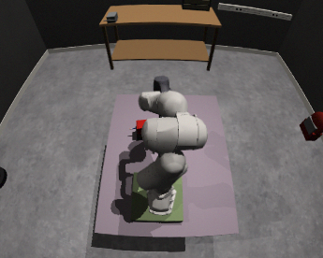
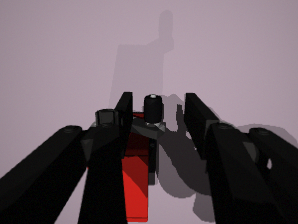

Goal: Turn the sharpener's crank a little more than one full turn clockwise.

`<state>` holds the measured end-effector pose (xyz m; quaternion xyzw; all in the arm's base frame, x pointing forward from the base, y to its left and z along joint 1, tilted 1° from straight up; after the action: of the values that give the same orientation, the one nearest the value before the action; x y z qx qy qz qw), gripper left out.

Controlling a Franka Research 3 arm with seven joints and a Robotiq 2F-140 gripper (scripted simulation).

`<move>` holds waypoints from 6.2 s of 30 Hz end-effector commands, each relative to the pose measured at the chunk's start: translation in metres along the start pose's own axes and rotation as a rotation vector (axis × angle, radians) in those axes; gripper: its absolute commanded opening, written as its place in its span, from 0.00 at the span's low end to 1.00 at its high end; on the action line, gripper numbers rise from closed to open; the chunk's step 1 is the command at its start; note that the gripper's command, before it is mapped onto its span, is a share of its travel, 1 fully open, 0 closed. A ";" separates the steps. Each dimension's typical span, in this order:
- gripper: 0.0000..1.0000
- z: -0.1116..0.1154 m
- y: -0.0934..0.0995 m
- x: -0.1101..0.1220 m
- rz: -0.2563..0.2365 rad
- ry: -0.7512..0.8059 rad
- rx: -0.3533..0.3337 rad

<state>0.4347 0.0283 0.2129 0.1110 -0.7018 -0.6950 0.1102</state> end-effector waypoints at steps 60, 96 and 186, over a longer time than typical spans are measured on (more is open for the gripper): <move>0.39 0.000 -0.022 -0.003 -0.010 0.005 -0.001; 0.39 0.000 -0.058 -0.004 -0.010 0.005 -0.001; 0.10 0.000 -0.059 -0.006 -0.010 0.005 -0.001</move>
<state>0.4386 0.0291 0.1523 0.1145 -0.7009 -0.6956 0.1082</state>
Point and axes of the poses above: the point where the finger pads meet when closed, its own y axis back along the fingers, its own x axis across the jaws, z = x × y, the point moved 7 cm from there along y, back along the fingers, and after that the axes turned 8 degrees about y, right-handed, at the moved point
